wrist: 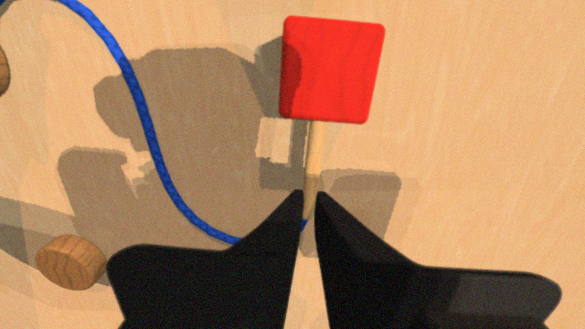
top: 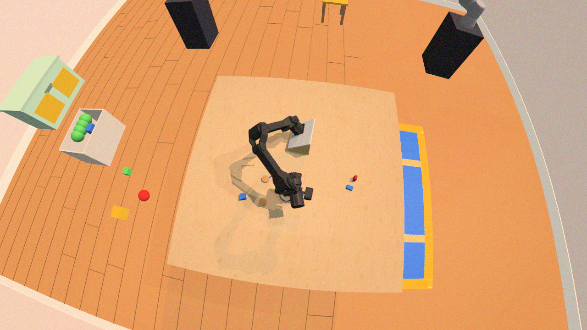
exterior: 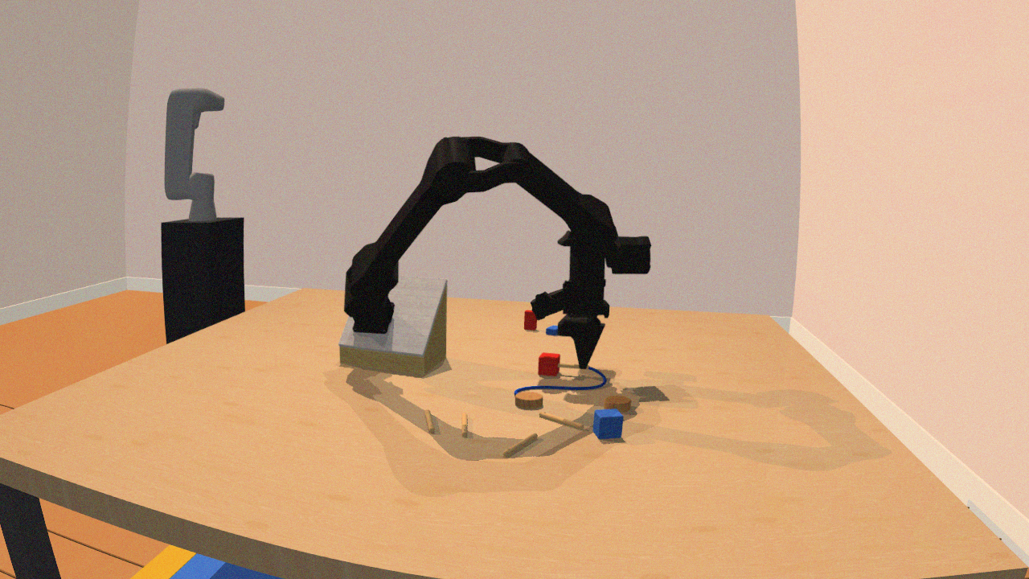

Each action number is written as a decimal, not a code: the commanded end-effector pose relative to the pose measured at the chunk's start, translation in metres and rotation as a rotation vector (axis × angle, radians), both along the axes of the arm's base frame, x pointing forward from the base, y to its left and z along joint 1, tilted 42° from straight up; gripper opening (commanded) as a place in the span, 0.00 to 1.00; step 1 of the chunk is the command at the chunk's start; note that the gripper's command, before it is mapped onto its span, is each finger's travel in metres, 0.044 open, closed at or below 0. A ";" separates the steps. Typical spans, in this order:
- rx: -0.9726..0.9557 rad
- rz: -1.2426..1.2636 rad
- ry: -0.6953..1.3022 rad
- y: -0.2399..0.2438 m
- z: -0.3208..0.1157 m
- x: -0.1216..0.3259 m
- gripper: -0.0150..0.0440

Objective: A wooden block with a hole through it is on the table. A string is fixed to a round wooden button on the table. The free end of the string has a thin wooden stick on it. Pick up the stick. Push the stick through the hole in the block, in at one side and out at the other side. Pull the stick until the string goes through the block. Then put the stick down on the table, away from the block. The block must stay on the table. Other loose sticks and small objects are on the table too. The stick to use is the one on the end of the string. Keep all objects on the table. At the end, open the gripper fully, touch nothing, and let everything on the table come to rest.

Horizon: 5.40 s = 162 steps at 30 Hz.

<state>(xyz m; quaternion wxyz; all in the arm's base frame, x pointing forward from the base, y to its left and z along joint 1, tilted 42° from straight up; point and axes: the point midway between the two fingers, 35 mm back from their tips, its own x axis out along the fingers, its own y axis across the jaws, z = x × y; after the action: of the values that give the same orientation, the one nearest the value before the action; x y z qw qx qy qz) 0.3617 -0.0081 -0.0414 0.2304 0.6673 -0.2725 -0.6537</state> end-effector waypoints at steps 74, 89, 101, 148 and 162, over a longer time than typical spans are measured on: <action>-0.037 -2.191 -1.935 0.055 0.051 -0.080 0.46; -0.044 -2.348 -2.078 0.054 0.051 -0.084 0.46; -0.044 -2.349 -2.077 0.047 0.041 -0.082 0.46; -0.043 -2.345 -2.082 0.001 -0.009 -0.086 0.46; -0.041 -2.354 -2.081 0.002 -0.009 -0.084 0.25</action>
<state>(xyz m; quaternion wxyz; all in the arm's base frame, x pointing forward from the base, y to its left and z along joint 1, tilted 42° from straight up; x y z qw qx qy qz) 0.2772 -0.0063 -0.0501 0.6615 -0.2258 0.6609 -0.2730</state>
